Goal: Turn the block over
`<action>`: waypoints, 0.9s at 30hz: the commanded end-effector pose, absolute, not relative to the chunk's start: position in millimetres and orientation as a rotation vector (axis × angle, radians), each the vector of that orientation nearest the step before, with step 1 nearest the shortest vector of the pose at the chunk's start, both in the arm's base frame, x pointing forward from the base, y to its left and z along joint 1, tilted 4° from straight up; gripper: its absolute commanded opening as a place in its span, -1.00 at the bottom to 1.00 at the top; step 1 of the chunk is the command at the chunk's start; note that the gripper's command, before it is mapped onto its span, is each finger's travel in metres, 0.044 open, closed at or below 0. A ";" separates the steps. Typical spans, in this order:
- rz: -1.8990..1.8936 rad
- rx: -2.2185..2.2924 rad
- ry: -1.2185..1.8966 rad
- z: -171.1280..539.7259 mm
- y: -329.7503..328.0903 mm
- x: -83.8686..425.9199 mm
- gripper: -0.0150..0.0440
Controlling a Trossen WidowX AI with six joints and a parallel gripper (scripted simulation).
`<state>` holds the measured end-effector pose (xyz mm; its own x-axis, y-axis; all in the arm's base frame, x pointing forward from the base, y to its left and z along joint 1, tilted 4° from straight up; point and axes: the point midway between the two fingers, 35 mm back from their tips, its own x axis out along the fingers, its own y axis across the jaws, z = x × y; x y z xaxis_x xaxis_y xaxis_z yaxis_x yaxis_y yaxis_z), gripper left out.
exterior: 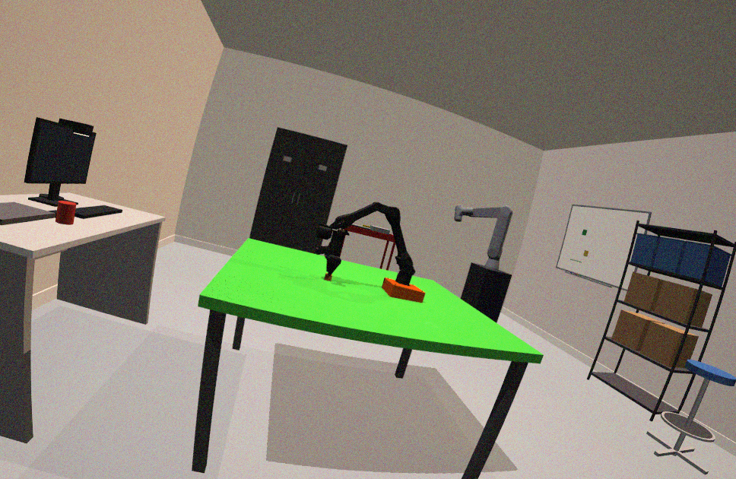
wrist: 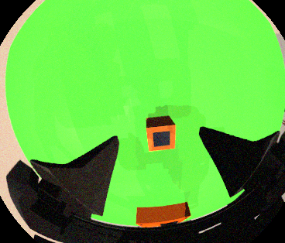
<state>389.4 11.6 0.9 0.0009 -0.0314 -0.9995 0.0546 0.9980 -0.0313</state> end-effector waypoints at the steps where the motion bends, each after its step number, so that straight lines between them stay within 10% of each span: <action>1: -0.066 0.012 1.587 -10.9 10.9 385.3 1.00; 8: -0.066 0.012 1.587 -16.5 10.7 384.9 1.00; 19: -0.066 0.012 1.587 -16.5 10.7 384.9 0.02; 27: -0.066 0.012 1.587 -16.5 10.7 384.9 -0.16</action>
<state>386.2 11.0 -14.2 -0.0123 -0.0323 -0.9994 0.0541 0.9980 -0.0329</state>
